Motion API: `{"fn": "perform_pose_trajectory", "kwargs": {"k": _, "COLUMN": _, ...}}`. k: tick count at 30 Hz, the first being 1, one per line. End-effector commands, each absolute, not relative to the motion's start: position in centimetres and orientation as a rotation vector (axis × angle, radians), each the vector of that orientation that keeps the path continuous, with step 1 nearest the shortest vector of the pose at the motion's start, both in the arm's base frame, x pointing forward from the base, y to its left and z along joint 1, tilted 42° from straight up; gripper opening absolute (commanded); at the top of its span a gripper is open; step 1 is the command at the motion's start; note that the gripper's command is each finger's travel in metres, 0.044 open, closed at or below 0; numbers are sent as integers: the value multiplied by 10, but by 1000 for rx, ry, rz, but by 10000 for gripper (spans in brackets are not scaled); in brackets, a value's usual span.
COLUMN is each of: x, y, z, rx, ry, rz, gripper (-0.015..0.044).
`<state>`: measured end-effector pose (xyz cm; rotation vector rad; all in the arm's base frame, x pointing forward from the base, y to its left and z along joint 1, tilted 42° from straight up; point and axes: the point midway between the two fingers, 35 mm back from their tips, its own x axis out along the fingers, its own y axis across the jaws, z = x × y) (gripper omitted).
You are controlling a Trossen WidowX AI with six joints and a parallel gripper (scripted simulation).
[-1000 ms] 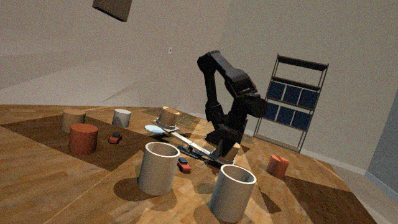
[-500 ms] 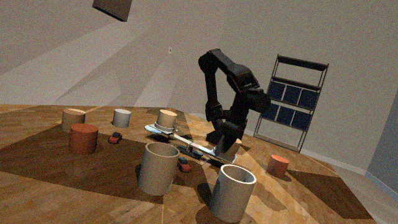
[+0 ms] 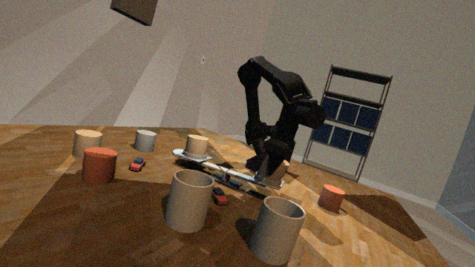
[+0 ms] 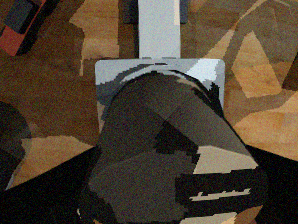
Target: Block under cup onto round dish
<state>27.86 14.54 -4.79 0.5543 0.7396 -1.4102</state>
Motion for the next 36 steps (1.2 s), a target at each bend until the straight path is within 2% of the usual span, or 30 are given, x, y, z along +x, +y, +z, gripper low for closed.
{"fn": "perform_pose_trajectory", "kwargs": {"k": 1, "x": 282, "y": 156, "z": -44, "rx": 586, "ry": 743, "rz": -1400, "gripper": 0}}
{"fn": "perform_pose_trajectory", "kwargs": {"k": 36, "x": 280, "y": 185, "z": -9, "rx": 586, "ry": 745, "rz": -1400, "gripper": 0}}
